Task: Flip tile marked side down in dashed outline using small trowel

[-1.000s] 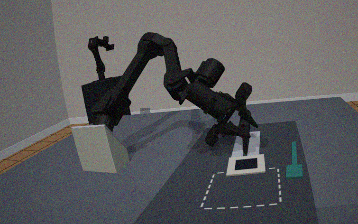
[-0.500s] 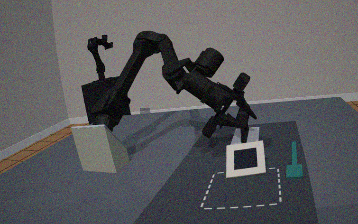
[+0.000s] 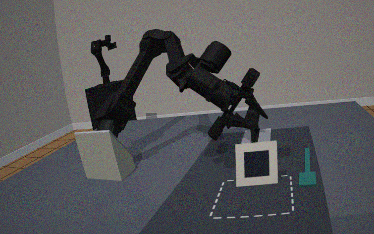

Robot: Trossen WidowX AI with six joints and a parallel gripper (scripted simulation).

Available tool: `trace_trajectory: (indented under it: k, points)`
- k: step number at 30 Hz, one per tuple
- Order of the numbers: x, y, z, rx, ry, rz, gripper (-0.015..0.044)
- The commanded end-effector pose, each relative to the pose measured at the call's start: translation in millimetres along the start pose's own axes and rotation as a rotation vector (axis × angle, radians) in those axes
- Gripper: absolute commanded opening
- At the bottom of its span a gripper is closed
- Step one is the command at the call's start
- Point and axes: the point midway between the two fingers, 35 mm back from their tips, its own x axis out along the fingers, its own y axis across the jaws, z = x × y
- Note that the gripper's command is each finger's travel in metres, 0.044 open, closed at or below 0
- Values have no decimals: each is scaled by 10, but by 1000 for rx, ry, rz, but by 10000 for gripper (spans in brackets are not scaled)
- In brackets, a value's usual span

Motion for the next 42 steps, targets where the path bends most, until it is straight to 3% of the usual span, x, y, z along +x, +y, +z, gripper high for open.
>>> trace_trajectory:
  k: [1,16,30,42]
  points:
    - [-19,-44,-130,-3,3,-10,0]
    - [4,-16,-342,-3,4,-10,0]
    - [-177,-229,228,-2,3,-9,0]
    - [-188,-236,257,-2,3,-9,0]
